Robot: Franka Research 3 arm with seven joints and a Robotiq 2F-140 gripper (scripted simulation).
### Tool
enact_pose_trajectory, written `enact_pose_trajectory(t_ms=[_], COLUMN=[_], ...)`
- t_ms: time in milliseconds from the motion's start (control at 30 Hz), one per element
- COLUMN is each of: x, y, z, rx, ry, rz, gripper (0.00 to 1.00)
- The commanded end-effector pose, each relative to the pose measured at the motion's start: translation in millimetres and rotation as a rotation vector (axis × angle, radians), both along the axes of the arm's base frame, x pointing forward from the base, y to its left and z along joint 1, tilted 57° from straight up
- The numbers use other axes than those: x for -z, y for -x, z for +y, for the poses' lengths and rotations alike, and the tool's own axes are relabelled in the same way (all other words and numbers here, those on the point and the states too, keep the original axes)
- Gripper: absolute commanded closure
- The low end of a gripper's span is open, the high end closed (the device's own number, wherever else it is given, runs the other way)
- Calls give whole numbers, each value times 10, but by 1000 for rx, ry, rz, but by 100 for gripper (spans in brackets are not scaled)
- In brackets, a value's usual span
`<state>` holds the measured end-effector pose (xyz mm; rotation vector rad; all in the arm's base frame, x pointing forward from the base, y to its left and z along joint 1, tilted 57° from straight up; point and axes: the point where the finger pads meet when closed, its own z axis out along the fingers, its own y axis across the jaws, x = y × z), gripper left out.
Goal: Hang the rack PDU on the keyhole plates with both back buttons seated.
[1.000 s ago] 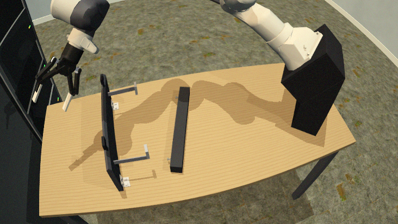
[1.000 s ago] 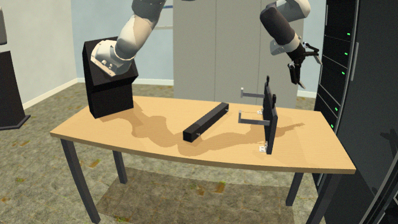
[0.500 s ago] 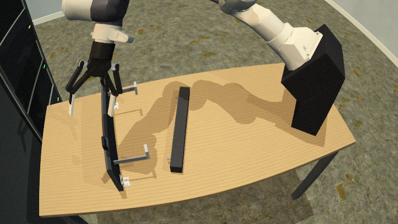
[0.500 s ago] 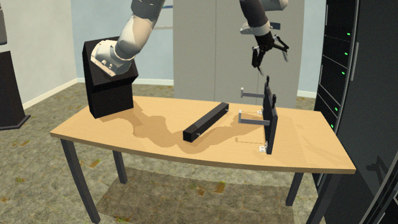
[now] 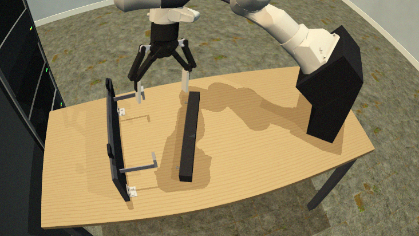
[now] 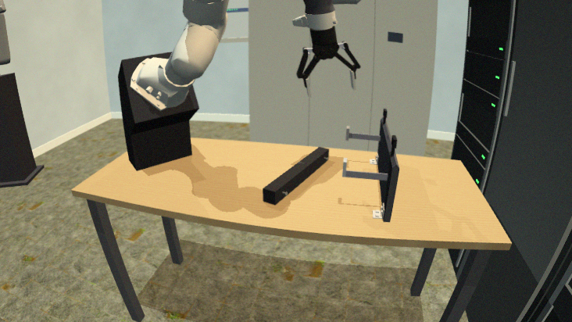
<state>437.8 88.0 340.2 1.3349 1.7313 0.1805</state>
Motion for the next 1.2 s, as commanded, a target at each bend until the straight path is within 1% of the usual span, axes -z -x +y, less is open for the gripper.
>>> enact_pose_trajectory(t_ms=[0, 67, 200, 267, 300, 533, 1167], x=[174, 253, 253, 253, 253, 253, 253], y=[635, 906, 906, 906, 906, 906, 906], z=[-290, -405, -405, -405, -405, -405, -405], rx=[242, 289, 380, 380, 441, 584, 584], ry=[-97, -102, -130, -130, -161, -233, -233], rz=[-100, -104, -131, -131, -157, -241, -241], gripper=[0, 0, 0, 0, 0, 0, 0])
